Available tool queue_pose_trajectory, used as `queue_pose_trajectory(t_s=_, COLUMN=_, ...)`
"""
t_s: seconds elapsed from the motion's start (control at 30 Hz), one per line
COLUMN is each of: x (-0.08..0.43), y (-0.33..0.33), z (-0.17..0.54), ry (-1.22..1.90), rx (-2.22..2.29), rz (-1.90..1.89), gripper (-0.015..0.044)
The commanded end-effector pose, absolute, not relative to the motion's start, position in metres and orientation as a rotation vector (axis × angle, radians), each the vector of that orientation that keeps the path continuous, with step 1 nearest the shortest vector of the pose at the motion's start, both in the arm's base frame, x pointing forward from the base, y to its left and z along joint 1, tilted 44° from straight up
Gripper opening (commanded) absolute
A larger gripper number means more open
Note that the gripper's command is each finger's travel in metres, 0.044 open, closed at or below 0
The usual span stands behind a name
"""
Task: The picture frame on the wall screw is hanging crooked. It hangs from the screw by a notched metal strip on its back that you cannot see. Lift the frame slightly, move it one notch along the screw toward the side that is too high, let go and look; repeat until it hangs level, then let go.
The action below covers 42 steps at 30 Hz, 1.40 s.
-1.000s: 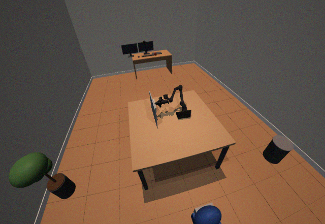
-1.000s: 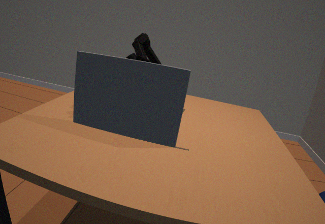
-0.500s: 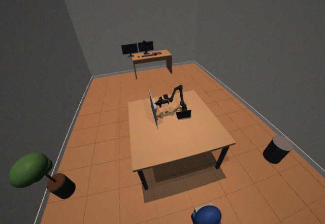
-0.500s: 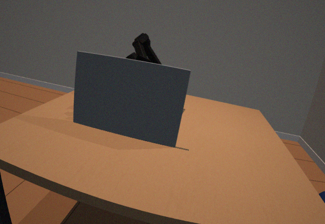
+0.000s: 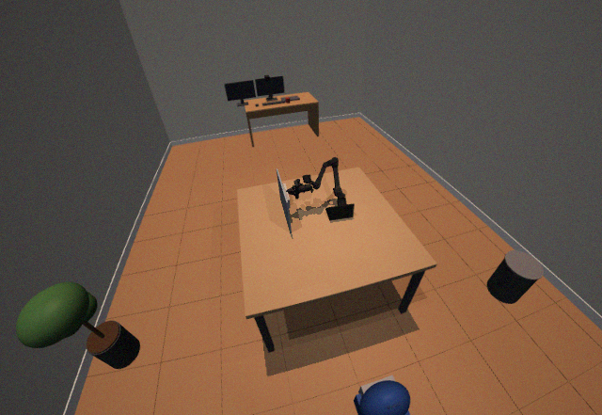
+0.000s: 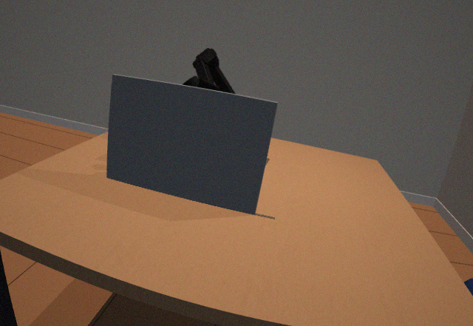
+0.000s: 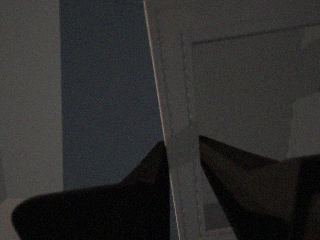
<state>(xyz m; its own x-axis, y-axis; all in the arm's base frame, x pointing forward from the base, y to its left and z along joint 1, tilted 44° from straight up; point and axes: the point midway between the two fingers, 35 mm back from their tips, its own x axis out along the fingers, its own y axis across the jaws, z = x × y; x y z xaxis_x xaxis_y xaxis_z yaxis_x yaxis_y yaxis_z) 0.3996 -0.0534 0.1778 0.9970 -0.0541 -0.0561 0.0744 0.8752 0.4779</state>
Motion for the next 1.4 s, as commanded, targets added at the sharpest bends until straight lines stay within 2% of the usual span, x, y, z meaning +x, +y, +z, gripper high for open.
queue_pose_trajectory(t_s=0.0, x=0.3999, y=-0.0518, z=0.1798, ry=0.036, rx=0.505, rz=-0.058, gripper=0.0)
queue_pose_trajectory(t_s=1.37, x=0.4002, y=-0.0541, z=0.187, ry=0.036, rx=0.505, rz=-0.058, gripper=0.0)
